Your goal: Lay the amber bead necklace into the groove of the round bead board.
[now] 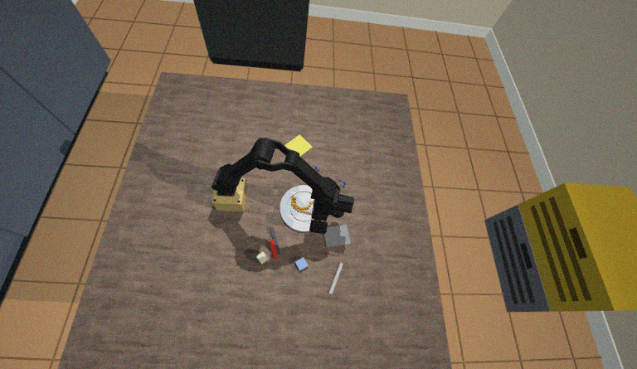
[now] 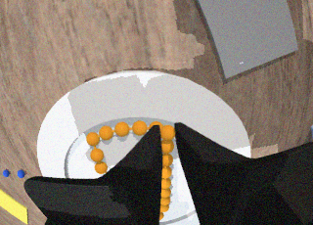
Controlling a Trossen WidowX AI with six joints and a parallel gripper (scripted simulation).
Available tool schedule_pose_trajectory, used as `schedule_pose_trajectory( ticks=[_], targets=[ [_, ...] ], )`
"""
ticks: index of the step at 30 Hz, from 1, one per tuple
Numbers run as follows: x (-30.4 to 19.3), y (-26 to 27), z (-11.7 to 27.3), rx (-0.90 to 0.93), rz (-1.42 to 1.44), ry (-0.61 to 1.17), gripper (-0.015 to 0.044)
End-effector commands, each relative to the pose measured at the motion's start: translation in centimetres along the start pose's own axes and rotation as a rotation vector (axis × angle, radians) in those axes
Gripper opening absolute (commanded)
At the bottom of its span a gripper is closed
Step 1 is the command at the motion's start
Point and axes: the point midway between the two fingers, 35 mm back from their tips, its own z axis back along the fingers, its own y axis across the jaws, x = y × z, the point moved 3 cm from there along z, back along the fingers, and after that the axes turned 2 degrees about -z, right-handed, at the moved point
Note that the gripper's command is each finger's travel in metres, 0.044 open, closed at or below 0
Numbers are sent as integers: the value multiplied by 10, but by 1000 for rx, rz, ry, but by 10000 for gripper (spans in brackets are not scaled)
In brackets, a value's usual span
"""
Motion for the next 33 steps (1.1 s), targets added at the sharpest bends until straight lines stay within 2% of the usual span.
schedule_pose_trajectory(
  ticks=[1, 18, 33],
  targets=[
    [-2, 0, -4, 3, 4, 10, 0],
    [-1, 0, 1, 1, 0, 7, 440],
    [-1, 0, 5, 3, 4, 10, 440]
  ],
)
